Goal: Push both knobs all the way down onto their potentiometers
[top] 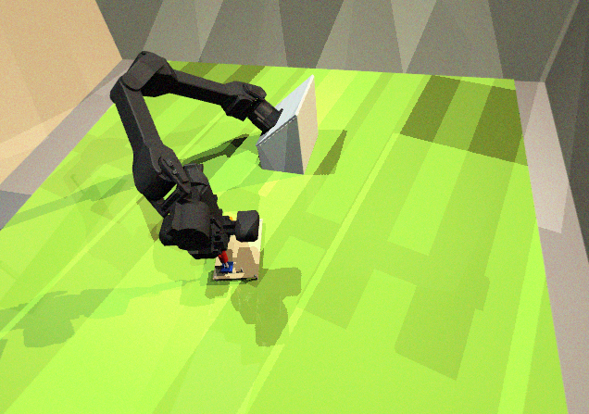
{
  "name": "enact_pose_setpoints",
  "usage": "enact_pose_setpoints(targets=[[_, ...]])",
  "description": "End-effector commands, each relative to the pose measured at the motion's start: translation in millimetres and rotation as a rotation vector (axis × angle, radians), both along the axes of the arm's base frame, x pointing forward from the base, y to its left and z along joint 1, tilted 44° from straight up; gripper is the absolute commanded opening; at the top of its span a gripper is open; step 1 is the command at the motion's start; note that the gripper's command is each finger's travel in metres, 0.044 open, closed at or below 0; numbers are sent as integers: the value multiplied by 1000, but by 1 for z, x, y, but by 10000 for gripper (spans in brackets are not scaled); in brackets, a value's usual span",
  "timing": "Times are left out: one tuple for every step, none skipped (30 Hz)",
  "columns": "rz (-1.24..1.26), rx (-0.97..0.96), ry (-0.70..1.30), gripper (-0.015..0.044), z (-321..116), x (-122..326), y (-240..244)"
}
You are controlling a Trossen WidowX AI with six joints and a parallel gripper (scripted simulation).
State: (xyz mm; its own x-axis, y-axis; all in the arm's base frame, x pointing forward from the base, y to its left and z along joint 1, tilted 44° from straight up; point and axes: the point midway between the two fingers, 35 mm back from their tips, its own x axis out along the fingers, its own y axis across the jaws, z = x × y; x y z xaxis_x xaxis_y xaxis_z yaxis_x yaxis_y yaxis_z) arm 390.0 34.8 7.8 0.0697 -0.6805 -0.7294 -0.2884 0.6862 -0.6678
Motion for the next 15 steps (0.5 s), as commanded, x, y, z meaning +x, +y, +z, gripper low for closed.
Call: enact_pose_setpoints(targets=[[0,-5,1,0,-1,0,-1],[0,-5,1,0,-1,0,-1],[0,-5,1,0,-2,0,-1],[0,-5,1,0,-2,0,-2],[0,-5,1,0,-3,0,-3],[0,-5,1,0,-4,0,-3],[0,-5,1,0,-4,0,-4],[0,-5,1,0,-5,0,-5],[0,-5,1,0,-5,0,-5],[0,-5,1,0,-5,0,-5],[0,-5,1,0,-5,0,-5],[0,-5,1,0,-5,0,-5],[0,-5,1,0,-5,0,-5],[0,-5,1,0,-5,0,-5],[0,-5,1,0,-5,0,-5]])
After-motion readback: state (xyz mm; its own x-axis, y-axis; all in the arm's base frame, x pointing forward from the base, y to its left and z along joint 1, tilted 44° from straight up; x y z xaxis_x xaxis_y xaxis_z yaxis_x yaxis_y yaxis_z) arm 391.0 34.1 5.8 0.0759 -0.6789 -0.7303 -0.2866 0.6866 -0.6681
